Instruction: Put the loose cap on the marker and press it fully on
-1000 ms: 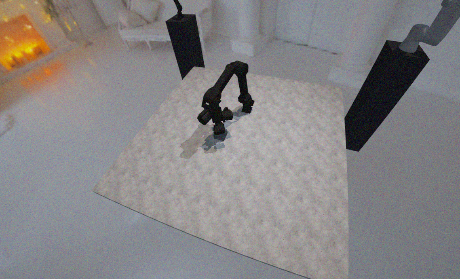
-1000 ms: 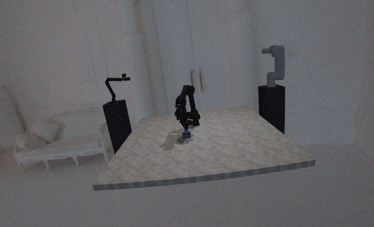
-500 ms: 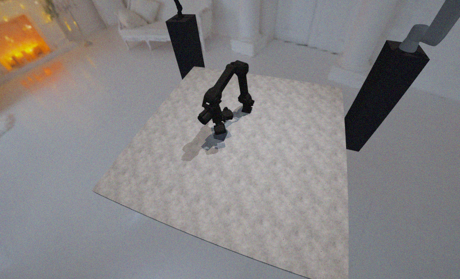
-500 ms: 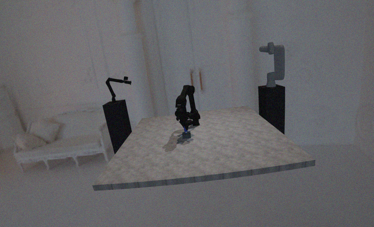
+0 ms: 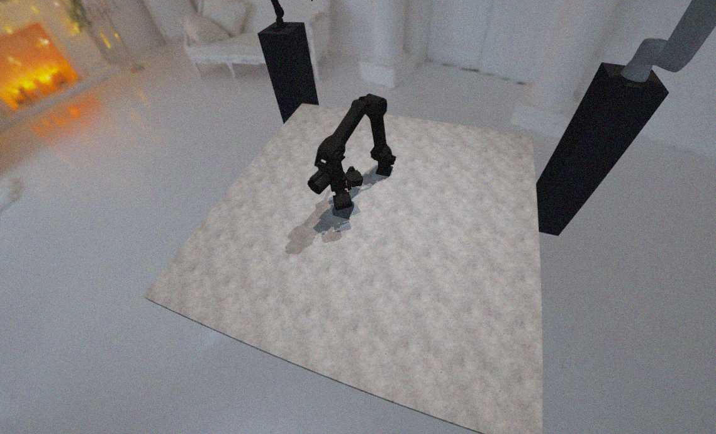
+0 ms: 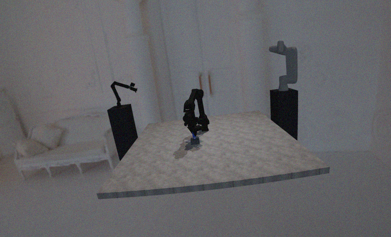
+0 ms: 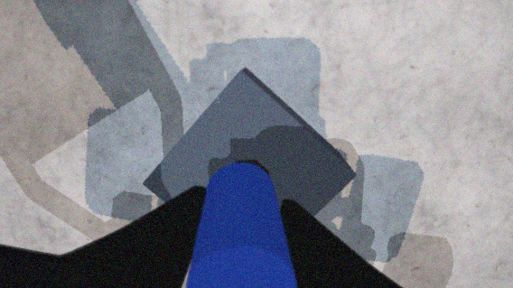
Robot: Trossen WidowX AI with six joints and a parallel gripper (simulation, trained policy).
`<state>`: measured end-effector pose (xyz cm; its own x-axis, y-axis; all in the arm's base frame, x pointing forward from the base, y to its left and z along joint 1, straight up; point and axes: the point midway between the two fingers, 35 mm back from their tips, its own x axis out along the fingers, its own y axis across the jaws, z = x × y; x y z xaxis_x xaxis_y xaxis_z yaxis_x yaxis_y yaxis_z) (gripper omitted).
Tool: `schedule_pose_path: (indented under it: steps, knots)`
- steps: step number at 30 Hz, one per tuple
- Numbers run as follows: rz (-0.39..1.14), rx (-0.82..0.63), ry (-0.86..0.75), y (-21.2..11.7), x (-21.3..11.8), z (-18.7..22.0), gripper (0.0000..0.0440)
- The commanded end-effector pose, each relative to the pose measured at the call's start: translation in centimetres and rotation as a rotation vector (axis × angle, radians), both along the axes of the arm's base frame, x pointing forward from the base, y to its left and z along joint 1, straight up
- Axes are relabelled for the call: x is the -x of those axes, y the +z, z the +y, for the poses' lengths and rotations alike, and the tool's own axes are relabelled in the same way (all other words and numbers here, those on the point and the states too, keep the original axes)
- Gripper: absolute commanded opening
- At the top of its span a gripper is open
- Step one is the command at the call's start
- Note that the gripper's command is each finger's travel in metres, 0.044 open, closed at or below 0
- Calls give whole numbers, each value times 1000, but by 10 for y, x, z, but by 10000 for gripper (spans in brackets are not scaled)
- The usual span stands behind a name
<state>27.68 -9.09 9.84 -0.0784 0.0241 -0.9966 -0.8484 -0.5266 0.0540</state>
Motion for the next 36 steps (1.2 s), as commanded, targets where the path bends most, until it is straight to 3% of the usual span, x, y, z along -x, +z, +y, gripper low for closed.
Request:
schedule_pose_path:
  steps: [1,8,19,22,29,36]
  knots:
    - [54,19,-8,-13,10,-8,129]
    - [48,19,10,-13,11,-9,143]
    - [74,-28,37,-13,24,3,234]
    - [66,-35,44,-11,25,5,280]
    - [30,-36,56,-6,26,7,440]
    - [-35,-18,67,12,21,6,440]
